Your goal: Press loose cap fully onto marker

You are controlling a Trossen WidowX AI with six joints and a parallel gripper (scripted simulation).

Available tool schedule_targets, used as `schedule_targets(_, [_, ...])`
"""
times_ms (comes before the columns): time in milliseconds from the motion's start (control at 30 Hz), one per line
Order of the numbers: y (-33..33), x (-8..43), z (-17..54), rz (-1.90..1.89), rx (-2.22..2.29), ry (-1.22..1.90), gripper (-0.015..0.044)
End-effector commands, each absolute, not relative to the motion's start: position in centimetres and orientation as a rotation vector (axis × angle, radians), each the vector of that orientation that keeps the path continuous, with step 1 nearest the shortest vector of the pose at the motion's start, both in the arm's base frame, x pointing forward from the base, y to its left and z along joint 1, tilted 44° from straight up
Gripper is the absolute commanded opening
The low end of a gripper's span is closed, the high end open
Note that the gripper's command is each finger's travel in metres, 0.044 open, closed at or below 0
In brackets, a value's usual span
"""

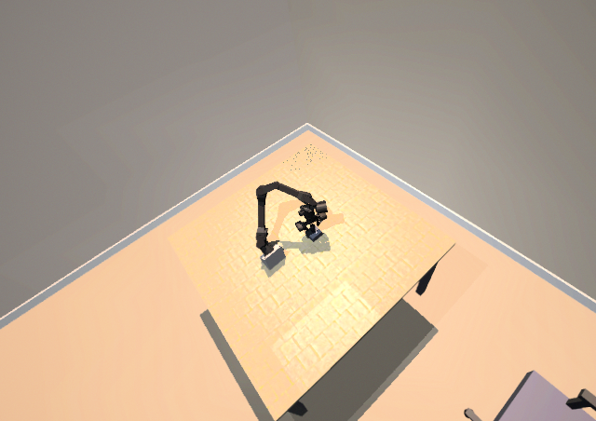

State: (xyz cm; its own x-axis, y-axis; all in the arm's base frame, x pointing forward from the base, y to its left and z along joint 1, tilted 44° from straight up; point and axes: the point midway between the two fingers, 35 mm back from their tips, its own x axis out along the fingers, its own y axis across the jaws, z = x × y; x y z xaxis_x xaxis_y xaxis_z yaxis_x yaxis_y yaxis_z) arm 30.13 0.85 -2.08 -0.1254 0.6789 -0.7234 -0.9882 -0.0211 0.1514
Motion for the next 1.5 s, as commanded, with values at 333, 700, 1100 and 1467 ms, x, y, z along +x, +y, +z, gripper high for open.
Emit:
schedule_targets(333, [-4.3,31.1,3.3,1.552,-0.544,0.758,0.044])
schedule_targets(700, [-4.1,31.0,2.8,1.16,-0.002,1.236,0.0204])
schedule_targets(1100, [-3.9,30.9,2.4,0.731,0.469,1.553,0.0])
schedule_targets(1467, [-3.6,30.8,2.0,0.731,0.469,1.553,0.0])
